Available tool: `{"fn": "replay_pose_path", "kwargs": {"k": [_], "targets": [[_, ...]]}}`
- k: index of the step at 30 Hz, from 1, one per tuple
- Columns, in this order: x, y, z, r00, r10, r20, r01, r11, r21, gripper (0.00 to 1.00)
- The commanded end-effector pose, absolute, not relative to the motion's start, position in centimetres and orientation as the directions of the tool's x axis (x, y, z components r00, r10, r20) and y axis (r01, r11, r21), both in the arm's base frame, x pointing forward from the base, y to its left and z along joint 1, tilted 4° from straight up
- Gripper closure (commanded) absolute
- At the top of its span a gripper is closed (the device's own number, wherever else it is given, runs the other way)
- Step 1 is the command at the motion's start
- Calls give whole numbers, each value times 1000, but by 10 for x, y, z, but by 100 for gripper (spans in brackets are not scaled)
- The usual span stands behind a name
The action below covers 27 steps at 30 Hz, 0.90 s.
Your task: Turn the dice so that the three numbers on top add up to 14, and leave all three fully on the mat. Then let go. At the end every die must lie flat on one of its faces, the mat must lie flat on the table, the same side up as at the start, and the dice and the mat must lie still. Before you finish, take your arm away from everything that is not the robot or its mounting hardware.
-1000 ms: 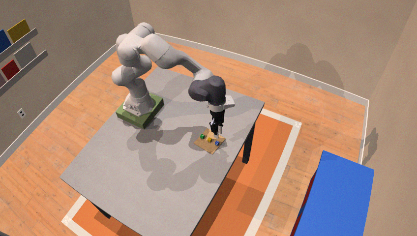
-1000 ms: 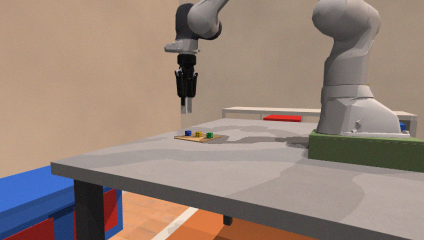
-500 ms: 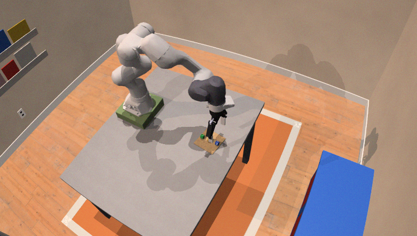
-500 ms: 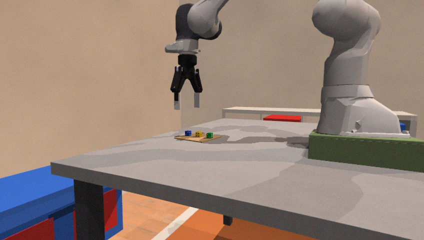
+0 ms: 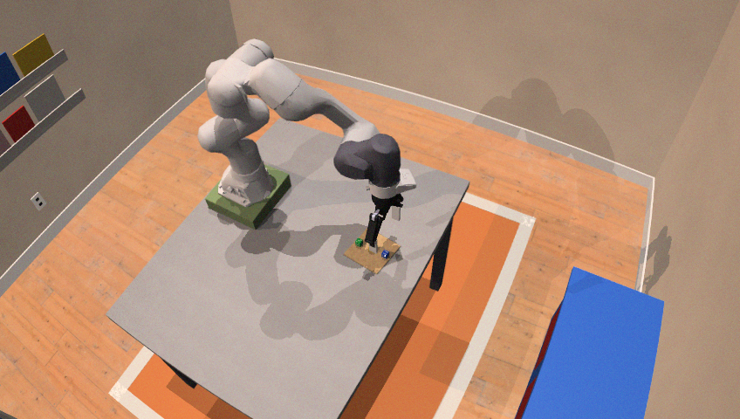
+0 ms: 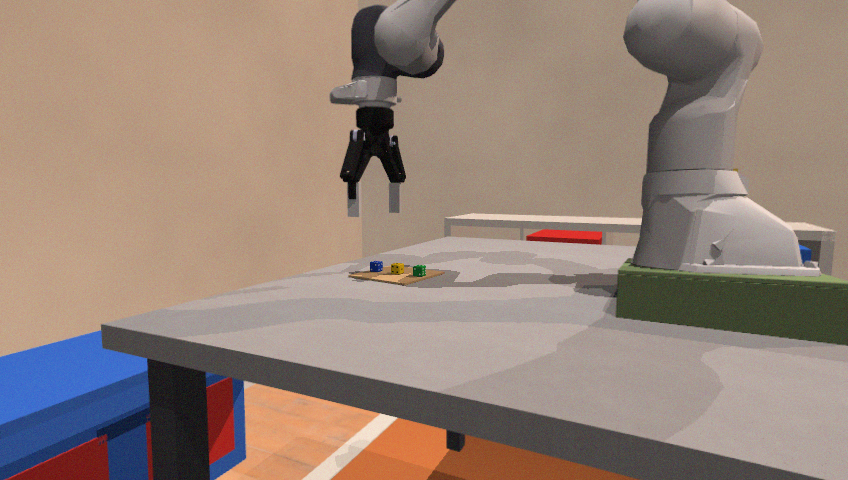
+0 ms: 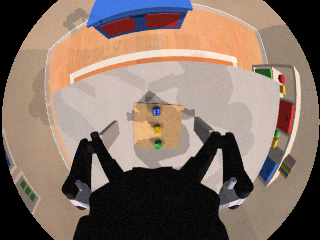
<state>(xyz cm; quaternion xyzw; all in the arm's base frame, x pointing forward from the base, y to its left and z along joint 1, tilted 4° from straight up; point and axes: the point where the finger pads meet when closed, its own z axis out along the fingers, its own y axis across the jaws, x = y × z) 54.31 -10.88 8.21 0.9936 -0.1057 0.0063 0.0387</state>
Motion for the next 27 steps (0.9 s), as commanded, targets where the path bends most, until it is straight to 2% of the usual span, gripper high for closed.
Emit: {"fn": "replay_pose_path", "kwargs": {"k": [1, 17, 27], "targets": [[544, -108, 91, 979, -204, 21, -205, -976, 75, 0], [544, -104, 144, 979, -204, 21, -205, -976, 75, 0], [543, -103, 150, 979, -204, 21, -205, -976, 75, 0]]}}
